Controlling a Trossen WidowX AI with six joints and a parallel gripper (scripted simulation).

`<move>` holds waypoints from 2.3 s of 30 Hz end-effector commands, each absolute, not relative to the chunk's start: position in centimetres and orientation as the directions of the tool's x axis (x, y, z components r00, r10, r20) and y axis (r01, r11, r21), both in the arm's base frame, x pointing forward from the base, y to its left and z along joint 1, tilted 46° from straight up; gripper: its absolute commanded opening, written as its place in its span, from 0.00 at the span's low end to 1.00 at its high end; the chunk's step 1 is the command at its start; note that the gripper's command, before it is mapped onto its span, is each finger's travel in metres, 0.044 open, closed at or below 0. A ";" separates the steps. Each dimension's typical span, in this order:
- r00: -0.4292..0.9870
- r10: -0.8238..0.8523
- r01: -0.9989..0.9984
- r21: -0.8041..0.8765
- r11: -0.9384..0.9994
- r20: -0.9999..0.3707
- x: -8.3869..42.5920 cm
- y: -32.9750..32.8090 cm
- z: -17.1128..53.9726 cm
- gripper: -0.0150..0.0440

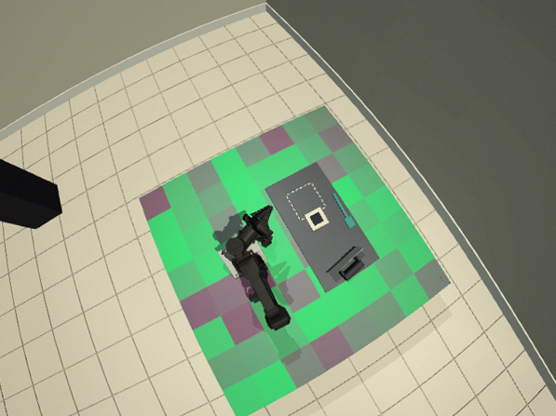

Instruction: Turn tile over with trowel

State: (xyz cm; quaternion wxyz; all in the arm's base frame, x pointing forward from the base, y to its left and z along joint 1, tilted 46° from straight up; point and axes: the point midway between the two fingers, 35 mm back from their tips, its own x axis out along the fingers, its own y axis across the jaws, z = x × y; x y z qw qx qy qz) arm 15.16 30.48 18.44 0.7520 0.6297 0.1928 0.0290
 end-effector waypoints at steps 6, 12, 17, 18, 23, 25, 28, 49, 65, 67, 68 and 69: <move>0.941 0.174 0.207 0.900 0.384 -0.290 19.7 29.4 19.4 0.42; 0.945 0.079 0.231 0.816 0.530 -0.318 22.9 28.1 19.9 0.42; 0.939 -0.010 0.269 0.713 0.648 -0.345 25.7 26.5 20.4 0.42; 0.936 -0.028 0.278 0.689 0.669 -0.350 26.2 26.1 20.5 0.42; 0.925 -0.114 0.327 0.611 0.721 -0.361 28.8 23.9 21.2 0.42; 0.919 -0.146 0.348 0.580 0.737 -0.366 29.7 23.0 21.4 0.42; 0.908 -0.192 0.378 0.533 0.757 -0.372 31.0 21.5 21.8 0.42; 0.720 -0.508 0.534 -0.090 0.841 -0.472 38.2 9.4 24.0 0.42; 0.506 -0.666 0.456 -0.486 0.746 -0.548 39.7 -0.9 25.4 0.42; 0.472 -0.681 0.424 -0.533 0.732 -0.560 39.6 -2.3 25.5 0.42; 0.454 -0.688 0.407 -0.555 0.726 -0.566 39.6 -3.0 25.6 0.42; 0.436 -0.694 0.389 -0.576 0.719 -0.572 39.5 -3.6 25.7 0.42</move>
